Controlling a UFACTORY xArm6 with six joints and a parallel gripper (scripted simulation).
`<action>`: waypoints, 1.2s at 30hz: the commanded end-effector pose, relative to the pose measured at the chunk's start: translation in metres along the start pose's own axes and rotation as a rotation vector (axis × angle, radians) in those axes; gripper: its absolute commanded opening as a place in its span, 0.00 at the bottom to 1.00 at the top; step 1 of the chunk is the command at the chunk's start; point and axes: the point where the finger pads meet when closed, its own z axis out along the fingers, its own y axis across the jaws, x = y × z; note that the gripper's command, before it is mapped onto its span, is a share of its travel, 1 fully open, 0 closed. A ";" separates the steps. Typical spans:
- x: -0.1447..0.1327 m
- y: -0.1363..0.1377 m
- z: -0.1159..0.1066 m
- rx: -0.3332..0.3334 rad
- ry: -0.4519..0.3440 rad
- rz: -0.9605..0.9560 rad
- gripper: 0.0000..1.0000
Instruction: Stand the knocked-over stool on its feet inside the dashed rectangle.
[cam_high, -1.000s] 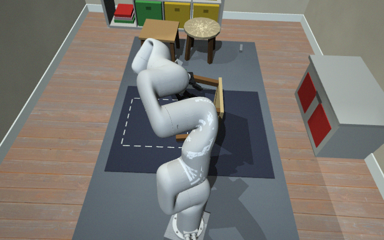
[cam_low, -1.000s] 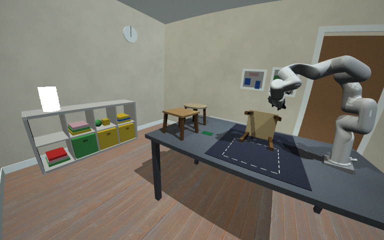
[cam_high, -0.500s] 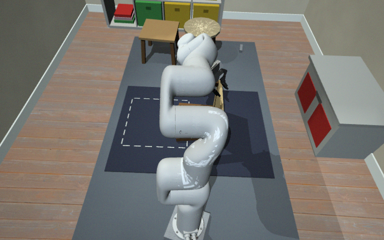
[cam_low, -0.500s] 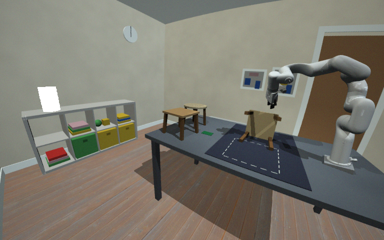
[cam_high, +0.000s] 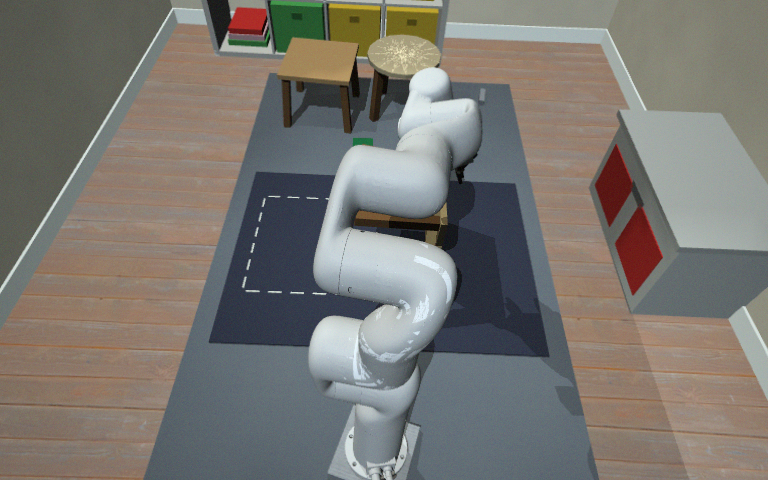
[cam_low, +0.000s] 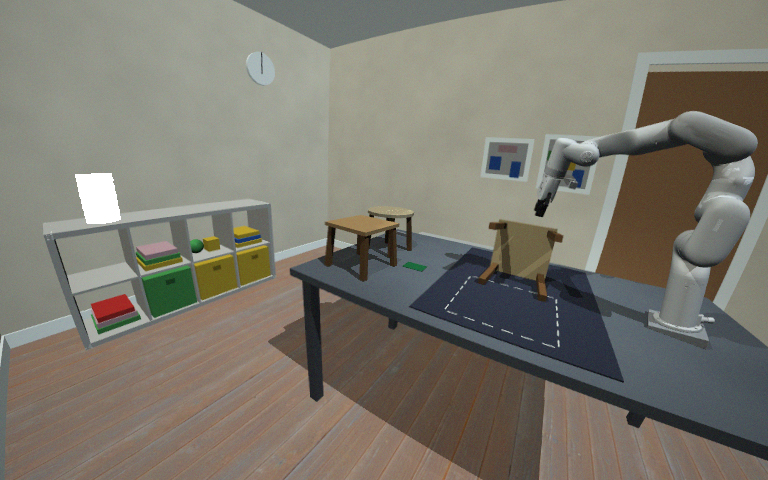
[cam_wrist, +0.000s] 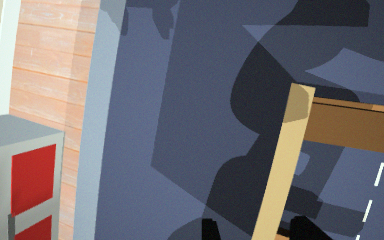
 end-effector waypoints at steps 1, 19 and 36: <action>0.000 0.003 0.002 -0.132 -0.201 0.147 0.45; 0.000 0.003 0.002 -0.257 -0.386 0.284 0.45; 0.000 0.003 0.002 -0.257 -0.386 0.284 0.45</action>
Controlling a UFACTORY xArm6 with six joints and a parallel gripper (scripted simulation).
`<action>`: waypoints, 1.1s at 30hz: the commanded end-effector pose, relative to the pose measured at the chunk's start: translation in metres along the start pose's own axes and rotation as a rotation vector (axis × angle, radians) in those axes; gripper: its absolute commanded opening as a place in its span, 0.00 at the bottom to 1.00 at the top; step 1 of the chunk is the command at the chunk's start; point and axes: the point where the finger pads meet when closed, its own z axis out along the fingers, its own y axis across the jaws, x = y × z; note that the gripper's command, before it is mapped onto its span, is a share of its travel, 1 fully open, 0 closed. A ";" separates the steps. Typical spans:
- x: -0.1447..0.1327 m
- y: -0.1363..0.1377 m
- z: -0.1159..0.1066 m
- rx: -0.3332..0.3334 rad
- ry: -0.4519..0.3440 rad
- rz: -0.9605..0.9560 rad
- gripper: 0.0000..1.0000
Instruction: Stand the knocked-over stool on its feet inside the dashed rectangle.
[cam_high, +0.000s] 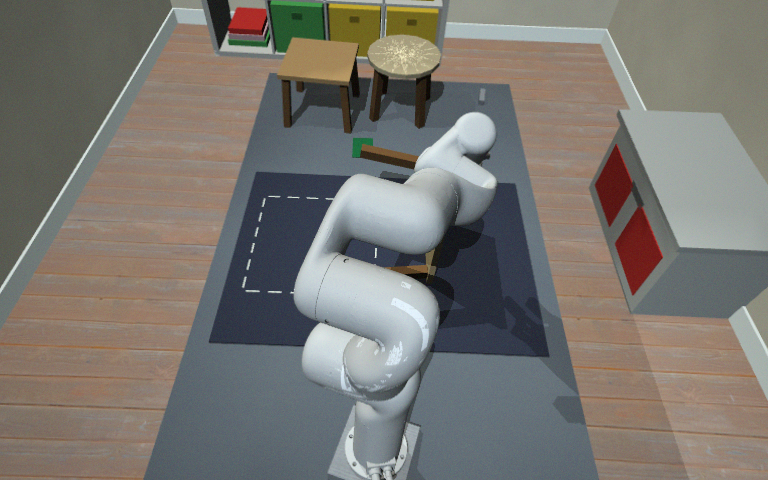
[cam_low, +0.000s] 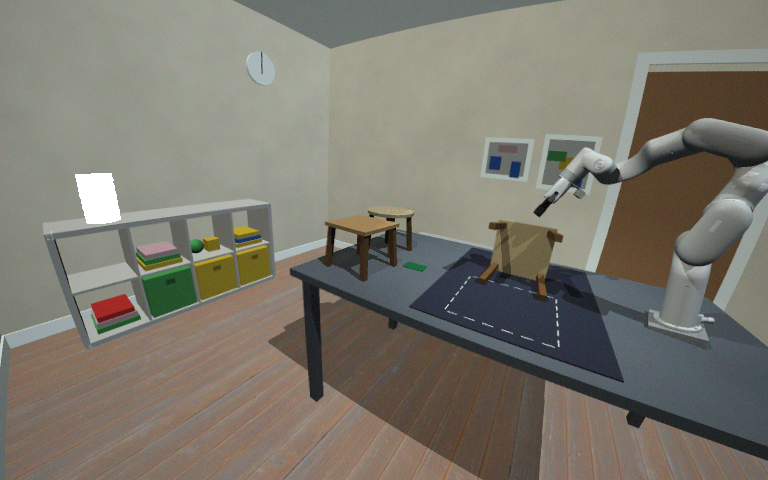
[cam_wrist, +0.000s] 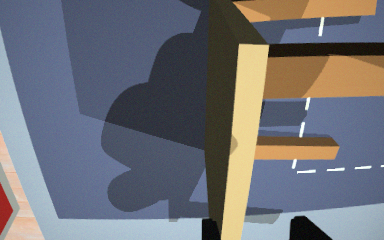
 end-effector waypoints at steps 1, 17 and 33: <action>-0.001 0.000 -0.001 0.001 -0.004 -0.001 0.45; 0.007 -0.001 0.013 0.001 -0.004 -0.001 0.45; 0.010 -0.002 0.019 0.001 -0.004 -0.001 0.45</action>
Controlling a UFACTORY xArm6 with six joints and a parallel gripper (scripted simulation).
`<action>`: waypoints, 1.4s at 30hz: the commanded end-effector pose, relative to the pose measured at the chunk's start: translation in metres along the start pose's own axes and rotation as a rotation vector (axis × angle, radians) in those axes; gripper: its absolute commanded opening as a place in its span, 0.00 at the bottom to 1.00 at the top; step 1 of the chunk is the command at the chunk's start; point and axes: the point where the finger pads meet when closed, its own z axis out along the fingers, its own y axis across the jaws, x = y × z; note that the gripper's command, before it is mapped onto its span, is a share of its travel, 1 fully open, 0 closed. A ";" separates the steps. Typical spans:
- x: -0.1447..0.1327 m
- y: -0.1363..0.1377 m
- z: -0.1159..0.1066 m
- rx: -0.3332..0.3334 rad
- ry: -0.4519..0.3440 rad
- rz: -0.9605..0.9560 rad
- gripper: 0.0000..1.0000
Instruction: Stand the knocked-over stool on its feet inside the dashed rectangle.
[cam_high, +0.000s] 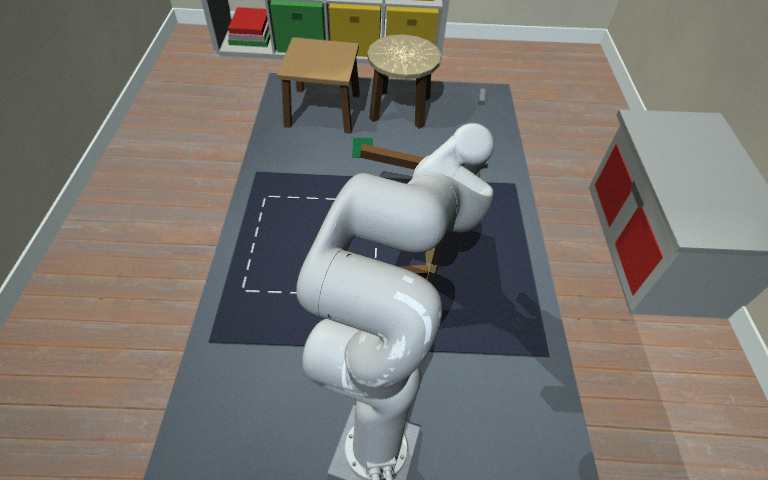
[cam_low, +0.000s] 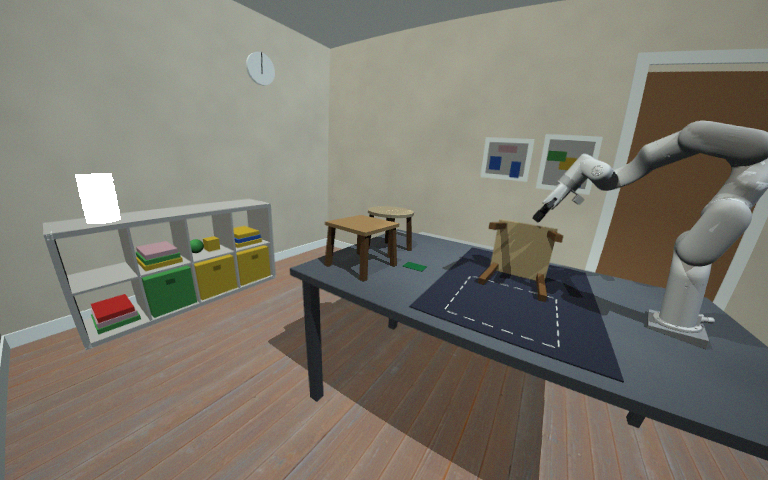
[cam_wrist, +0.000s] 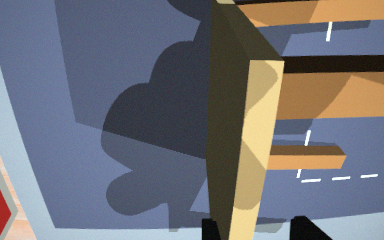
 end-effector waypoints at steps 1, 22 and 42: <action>-0.002 0.000 -0.001 0.001 -0.004 -0.001 0.45; -0.002 0.000 0.036 0.001 -0.004 -0.001 0.45; -0.002 0.000 0.068 0.001 -0.004 -0.001 0.45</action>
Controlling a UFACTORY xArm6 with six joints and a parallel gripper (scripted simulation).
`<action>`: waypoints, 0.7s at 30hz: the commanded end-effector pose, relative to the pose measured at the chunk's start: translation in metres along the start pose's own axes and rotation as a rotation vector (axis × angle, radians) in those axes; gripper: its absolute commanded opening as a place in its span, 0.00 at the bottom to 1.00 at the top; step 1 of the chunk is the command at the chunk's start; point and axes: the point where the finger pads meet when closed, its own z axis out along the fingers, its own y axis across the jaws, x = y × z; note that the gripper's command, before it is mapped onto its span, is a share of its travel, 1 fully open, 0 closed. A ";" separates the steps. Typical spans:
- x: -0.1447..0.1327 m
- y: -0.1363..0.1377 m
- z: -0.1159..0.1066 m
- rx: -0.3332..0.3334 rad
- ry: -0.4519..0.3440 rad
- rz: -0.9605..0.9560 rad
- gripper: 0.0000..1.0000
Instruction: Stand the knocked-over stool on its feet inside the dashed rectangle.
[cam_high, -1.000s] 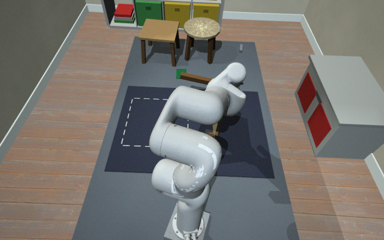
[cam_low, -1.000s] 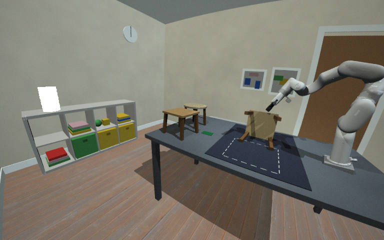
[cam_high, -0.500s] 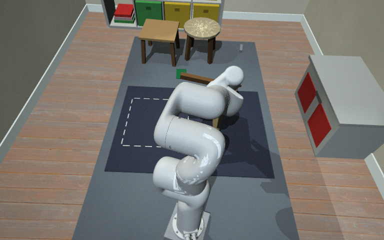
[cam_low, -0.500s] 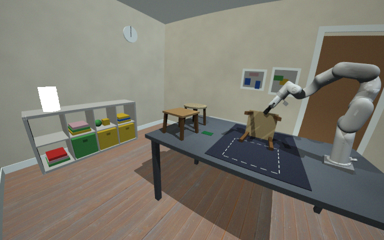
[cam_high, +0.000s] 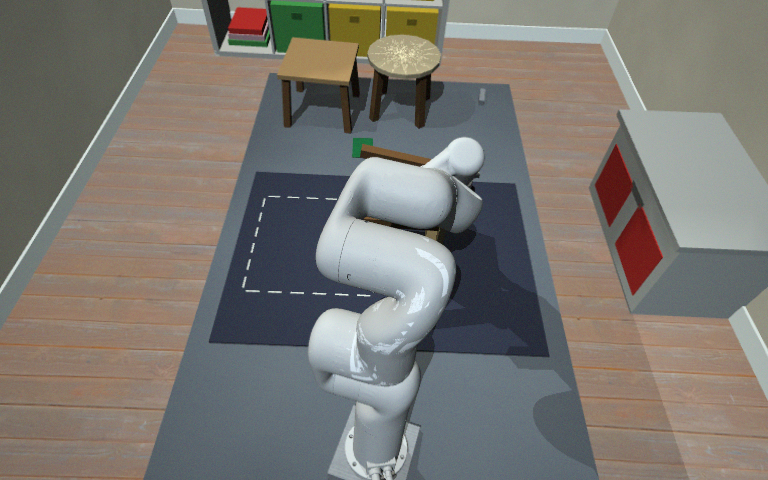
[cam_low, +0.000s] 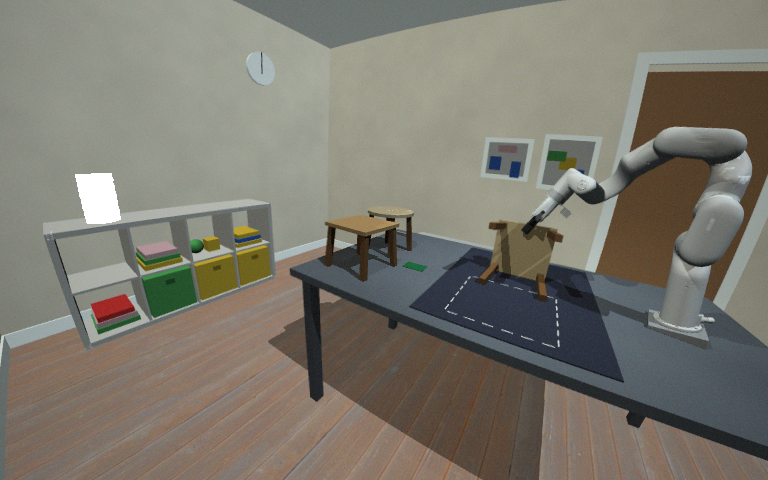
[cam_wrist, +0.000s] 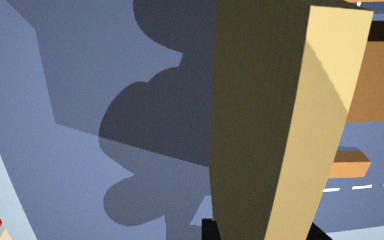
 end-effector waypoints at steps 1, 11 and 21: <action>-0.002 0.000 0.003 0.001 -0.005 -0.001 0.45; -0.002 0.000 0.003 0.001 -0.005 -0.001 0.21; -0.002 0.000 0.003 0.001 -0.005 -0.001 0.21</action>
